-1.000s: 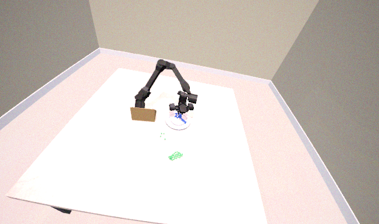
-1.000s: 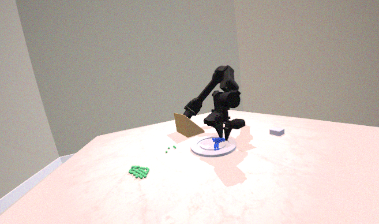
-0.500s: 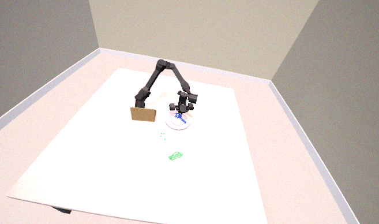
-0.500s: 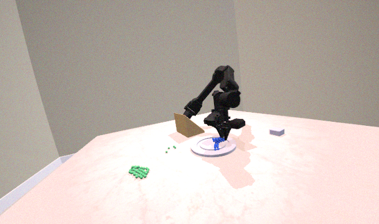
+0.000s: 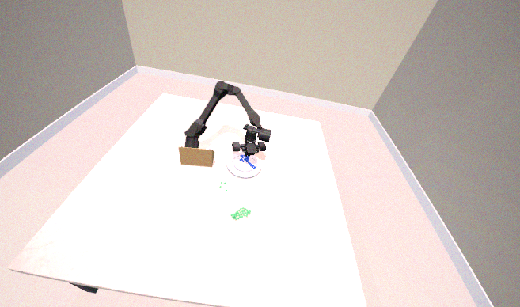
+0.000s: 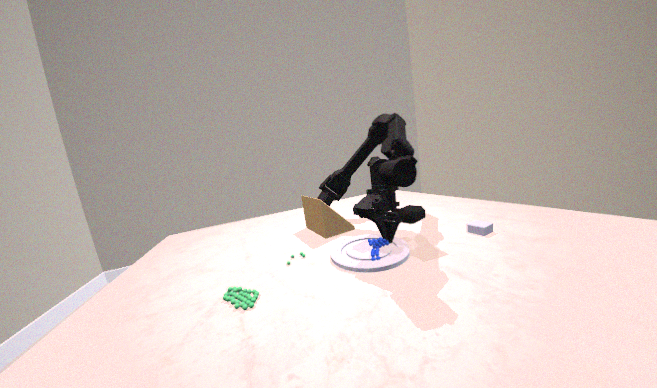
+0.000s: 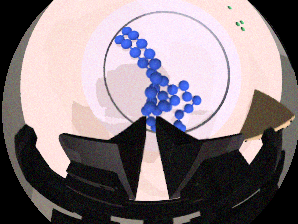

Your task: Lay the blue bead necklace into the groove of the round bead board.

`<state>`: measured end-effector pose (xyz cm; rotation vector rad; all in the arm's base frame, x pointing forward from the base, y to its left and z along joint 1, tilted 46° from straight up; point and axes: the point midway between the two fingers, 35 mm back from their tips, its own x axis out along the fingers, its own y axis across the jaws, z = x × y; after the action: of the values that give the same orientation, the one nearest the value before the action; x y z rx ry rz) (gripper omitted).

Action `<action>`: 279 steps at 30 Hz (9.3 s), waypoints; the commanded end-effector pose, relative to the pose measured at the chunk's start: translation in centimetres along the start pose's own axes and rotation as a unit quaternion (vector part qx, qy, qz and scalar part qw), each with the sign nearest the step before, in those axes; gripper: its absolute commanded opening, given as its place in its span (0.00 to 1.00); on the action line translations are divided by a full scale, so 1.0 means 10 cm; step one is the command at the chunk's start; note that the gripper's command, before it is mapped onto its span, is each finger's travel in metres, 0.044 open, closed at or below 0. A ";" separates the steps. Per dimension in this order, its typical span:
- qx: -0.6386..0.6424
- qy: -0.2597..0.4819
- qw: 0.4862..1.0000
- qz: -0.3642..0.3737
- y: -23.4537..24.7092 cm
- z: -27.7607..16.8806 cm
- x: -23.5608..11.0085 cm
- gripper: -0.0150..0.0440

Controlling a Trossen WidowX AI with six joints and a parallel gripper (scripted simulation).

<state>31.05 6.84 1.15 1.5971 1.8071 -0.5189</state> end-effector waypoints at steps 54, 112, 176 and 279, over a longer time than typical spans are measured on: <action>0.000 -0.001 1.000 0.005 0.08 -0.05 -0.02 0.57; -0.127 0.001 0.992 0.001 -0.36 0.03 -0.27 0.46; -0.130 0.000 0.992 0.000 -0.35 0.03 0.00 0.25; -0.186 0.000 0.983 0.002 -0.50 0.05 -0.17 0.46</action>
<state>26.44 4.12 1.65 1.3363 1.7723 -0.1643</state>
